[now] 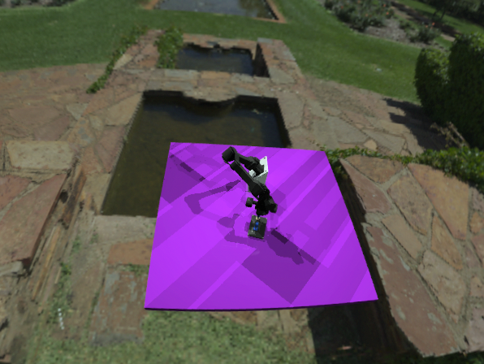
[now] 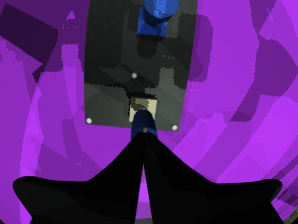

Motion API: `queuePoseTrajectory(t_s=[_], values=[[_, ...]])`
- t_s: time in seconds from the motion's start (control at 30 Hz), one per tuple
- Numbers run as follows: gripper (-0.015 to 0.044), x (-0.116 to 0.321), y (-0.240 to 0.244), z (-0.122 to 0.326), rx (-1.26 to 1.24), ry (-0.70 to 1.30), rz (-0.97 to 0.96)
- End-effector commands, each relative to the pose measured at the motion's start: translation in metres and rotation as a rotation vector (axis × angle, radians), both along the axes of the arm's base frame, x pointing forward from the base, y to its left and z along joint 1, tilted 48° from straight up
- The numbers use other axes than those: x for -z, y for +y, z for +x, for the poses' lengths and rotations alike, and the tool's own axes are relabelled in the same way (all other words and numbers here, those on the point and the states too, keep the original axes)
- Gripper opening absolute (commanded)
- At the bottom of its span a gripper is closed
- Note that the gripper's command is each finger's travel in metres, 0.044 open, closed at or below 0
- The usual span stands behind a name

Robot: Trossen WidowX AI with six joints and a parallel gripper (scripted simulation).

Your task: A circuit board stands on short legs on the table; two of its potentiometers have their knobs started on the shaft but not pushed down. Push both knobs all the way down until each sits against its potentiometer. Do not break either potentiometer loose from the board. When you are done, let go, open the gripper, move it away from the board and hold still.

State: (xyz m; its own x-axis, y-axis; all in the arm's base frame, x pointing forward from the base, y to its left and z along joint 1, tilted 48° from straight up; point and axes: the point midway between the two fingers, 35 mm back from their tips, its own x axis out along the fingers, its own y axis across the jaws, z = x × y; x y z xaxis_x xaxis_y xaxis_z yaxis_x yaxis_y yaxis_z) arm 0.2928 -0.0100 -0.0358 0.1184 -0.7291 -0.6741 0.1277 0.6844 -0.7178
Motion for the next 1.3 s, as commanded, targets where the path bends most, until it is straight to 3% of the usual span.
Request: queuePoseTrajectory(t_s=[0.0, 1.27], values=[[0.0, 0.0063, -0.0085, 0.0015, 0.019, 0.0, -0.003], [0.0, 0.0115, -0.0142, 0.0023, 0.019, 0.0, -0.004]])
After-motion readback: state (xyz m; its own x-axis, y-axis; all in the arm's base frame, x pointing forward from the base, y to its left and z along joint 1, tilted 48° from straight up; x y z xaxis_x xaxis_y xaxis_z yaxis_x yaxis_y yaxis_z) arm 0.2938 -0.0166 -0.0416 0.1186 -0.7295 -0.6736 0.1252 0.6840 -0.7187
